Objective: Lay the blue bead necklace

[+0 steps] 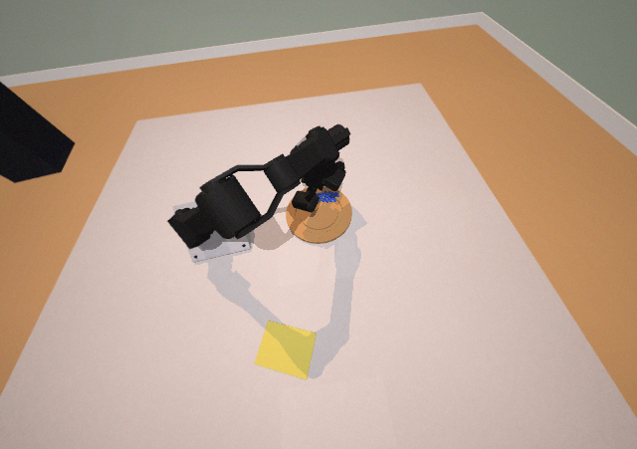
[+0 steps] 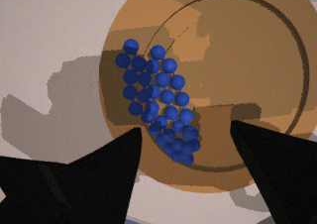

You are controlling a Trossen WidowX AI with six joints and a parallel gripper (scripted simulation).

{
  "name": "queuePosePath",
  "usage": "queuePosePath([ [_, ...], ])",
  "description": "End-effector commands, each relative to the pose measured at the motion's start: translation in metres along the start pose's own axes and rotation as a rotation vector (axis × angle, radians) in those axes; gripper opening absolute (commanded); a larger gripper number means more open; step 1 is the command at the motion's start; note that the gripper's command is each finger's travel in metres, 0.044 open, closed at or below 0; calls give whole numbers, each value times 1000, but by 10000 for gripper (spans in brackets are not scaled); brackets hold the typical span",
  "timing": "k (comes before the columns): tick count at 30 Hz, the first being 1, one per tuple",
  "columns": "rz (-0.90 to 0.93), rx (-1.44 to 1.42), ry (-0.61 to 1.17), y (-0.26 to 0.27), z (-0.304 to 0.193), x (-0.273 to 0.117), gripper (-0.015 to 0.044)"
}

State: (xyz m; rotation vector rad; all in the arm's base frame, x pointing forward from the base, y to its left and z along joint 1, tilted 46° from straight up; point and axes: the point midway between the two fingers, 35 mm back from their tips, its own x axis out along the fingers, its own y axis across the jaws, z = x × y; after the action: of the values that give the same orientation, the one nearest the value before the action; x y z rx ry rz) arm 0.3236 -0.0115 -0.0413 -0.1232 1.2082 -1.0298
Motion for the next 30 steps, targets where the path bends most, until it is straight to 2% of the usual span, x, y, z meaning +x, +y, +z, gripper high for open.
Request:
queuePosePath([
  [1,-7,-7,0,-1,-1,3,310],
  [2,-7,-7,0,-1,-1,3,310],
  [14,-1,-1,1,0,0,1,0],
  [30,-1,-1,1,0,0,1,0],
])
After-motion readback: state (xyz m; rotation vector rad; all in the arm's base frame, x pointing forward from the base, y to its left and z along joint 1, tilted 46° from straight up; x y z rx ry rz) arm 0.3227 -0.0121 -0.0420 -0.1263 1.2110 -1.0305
